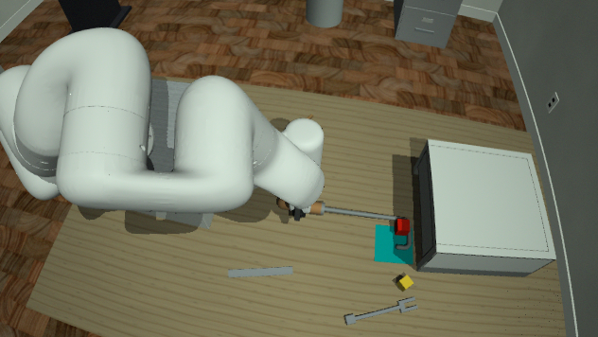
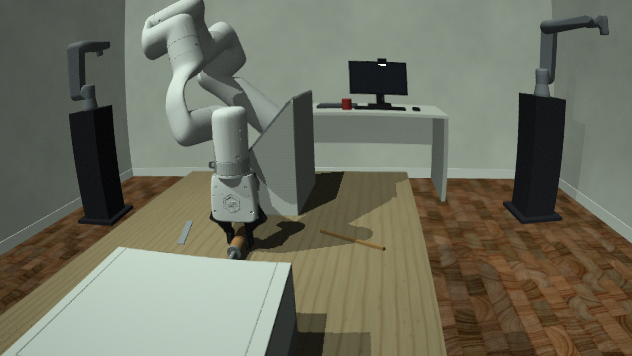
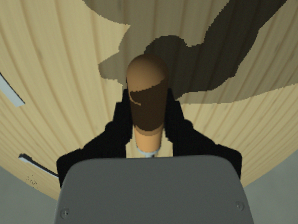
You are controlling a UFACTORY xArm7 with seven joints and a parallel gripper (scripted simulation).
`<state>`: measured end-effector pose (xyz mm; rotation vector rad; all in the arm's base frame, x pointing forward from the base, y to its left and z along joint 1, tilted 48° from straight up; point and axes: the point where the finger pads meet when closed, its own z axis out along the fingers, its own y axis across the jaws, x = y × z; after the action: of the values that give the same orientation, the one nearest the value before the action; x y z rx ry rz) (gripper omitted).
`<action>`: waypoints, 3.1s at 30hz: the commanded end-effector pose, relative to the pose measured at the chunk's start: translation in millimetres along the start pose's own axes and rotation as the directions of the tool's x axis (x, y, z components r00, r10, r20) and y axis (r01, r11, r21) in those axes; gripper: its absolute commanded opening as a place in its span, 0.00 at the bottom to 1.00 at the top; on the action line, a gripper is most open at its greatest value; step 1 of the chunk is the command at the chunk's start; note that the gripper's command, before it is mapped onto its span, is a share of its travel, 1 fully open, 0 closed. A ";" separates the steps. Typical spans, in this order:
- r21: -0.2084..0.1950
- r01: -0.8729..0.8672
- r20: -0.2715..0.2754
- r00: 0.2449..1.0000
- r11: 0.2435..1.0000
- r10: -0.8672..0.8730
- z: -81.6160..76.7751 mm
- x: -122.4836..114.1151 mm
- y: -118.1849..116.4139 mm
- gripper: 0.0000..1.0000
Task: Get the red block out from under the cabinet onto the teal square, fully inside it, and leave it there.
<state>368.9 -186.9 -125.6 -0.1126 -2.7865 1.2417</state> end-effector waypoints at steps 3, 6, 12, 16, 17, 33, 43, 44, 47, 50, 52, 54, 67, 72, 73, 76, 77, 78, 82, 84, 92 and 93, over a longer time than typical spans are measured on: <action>-0.002 0.000 0.004 1.000 1.000 0.000 -1.4 -1.4 1.0 0.00; -0.002 0.000 0.004 1.000 1.000 0.000 -1.4 -1.3 0.6 0.00; -0.002 0.001 0.004 1.000 1.000 -0.001 -1.4 -0.2 -2.4 0.00; -0.002 0.001 0.004 1.000 1.000 -0.001 -1.4 1.4 -7.0 0.00; -0.002 0.001 0.004 1.000 1.000 -0.001 -1.4 2.0 -8.5 0.00; -0.002 0.002 0.004 1.000 1.000 -0.002 -1.3 11.3 -34.4 0.00; -0.002 0.003 0.004 1.000 1.000 -0.003 -1.2 14.6 -43.7 0.00; -0.002 0.003 0.004 1.000 1.000 -0.003 -1.2 14.8 -44.3 0.00; -0.002 0.003 0.004 1.000 1.000 -0.003 -1.2 15.2 -45.4 0.00; -0.002 0.003 0.004 1.000 1.000 -0.003 -1.2 15.3 -45.6 0.00; -0.002 0.003 0.004 1.000 1.000 -0.003 -1.2 15.3 -45.6 0.00; -0.002 0.003 0.004 1.000 1.000 -0.003 -1.2 15.3 -45.6 0.00; -0.002 0.002 0.004 1.000 1.000 -0.002 -1.3 13.4 -42.2 0.00; -0.002 0.002 0.004 1.000 1.000 -0.002 -1.3 7.0 -31.0 0.00; -0.002 0.002 0.004 1.000 1.000 -0.002 -1.3 6.4 -29.9 0.00; -0.002 0.002 0.004 1.000 1.000 -0.002 -1.3 6.2 -29.4 0.00; -0.002 0.002 0.004 1.000 1.000 -0.002 -1.3 6.1 -29.3 0.00; -0.002 0.002 0.004 1.000 1.000 -0.002 -1.3 6.1 -29.3 0.00; -0.002 0.002 0.004 1.000 1.000 -0.002 -1.3 6.1 -29.3 0.00; -0.002 0.002 0.004 1.000 1.000 -0.002 -1.3 6.1 -29.3 0.00; -0.002 0.002 0.004 1.000 1.000 -0.002 -1.3 6.1 -29.3 0.00; -0.002 0.002 0.004 1.000 1.000 -0.002 -1.3 6.1 -29.3 0.00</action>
<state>360.4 -206.4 -102.6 -0.1113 -2.7863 1.2414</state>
